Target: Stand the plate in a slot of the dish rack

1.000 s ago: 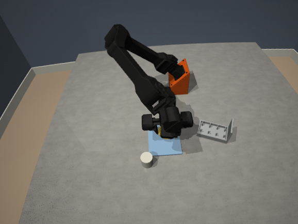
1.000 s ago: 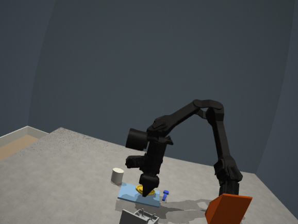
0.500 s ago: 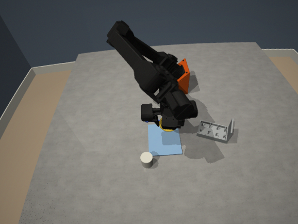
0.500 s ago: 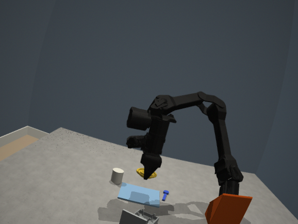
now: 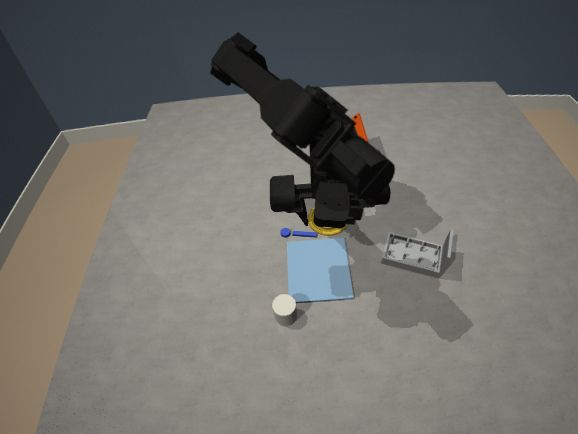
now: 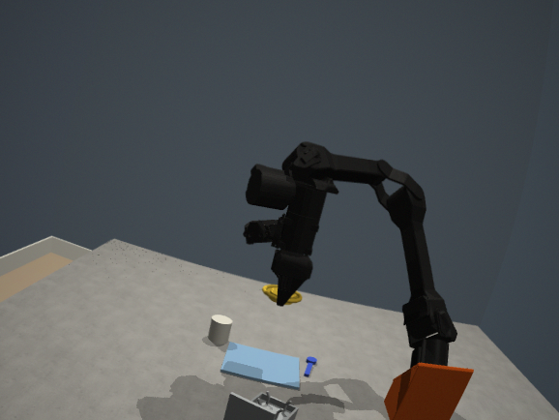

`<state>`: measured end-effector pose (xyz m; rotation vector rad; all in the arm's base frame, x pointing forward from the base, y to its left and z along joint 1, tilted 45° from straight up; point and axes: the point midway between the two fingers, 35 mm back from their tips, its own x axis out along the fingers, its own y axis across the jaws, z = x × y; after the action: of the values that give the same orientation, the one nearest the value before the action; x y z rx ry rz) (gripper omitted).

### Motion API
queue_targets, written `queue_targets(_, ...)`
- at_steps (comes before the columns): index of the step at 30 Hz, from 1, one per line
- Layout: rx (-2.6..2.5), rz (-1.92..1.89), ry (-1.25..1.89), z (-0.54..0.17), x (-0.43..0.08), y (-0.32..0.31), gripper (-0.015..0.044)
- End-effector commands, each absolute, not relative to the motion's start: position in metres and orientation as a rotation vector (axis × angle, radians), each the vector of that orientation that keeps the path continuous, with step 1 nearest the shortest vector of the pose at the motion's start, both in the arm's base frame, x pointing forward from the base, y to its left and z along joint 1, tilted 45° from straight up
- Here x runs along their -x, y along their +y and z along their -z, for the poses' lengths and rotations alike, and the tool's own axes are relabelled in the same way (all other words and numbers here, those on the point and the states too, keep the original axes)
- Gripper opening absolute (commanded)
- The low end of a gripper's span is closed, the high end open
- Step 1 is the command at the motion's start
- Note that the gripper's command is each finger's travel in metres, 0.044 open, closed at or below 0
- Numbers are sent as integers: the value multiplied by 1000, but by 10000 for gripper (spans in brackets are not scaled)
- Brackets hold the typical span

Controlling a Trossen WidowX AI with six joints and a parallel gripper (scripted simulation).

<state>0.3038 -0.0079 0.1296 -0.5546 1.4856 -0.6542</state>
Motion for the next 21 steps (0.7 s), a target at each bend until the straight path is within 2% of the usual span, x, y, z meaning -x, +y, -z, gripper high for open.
queue_targets(1,547,662,1486,-141,-304,4,0)
queue_targets(6,531,676,1477,-139,-303,10,0)
queue_targets(16,279,888,1339,-76,-268,77,0)
queue_targets(21,243,921,1315,-68,-261,85,0)
